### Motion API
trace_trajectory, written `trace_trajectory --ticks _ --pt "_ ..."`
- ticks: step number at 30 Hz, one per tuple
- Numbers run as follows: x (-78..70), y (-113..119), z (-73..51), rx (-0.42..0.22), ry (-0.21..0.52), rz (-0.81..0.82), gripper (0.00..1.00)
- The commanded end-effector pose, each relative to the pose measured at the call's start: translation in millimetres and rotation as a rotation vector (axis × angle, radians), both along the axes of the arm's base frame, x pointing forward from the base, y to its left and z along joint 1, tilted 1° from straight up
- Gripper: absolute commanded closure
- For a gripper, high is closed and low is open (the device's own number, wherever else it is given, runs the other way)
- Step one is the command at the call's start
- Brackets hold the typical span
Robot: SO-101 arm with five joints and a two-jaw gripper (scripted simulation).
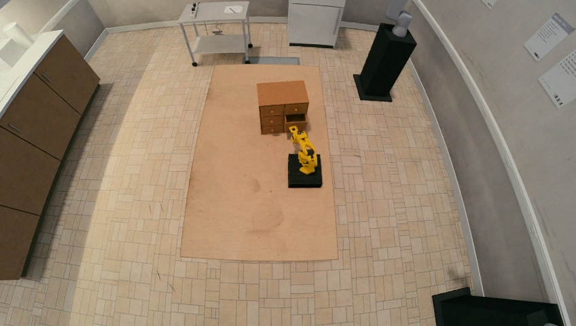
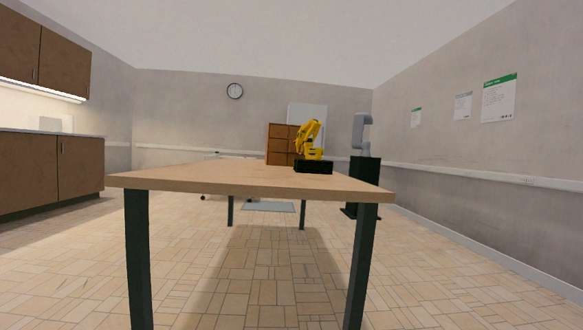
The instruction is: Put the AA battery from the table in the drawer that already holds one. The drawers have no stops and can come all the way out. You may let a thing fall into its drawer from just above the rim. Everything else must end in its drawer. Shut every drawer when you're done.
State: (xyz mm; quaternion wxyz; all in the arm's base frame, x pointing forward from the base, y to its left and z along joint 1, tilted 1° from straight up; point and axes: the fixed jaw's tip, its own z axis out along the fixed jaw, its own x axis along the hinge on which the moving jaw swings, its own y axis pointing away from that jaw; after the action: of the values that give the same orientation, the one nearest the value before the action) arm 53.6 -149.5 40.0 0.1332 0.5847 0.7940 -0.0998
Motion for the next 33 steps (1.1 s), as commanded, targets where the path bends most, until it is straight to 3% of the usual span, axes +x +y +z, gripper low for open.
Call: trace_trajectory --ticks 1,2,16,33 --pt "-2.0 3 -2.0 0.011 0.002 -0.009 1.00" --pt "-2.0 3 -2.0 0.011 0.002 -0.009 1.00" --pt "-2.3 4 44.3 -0.281 -0.087 -0.010 1.00" --pt "-2.3 4 44.3 -0.281 -0.087 -0.010 1.00"
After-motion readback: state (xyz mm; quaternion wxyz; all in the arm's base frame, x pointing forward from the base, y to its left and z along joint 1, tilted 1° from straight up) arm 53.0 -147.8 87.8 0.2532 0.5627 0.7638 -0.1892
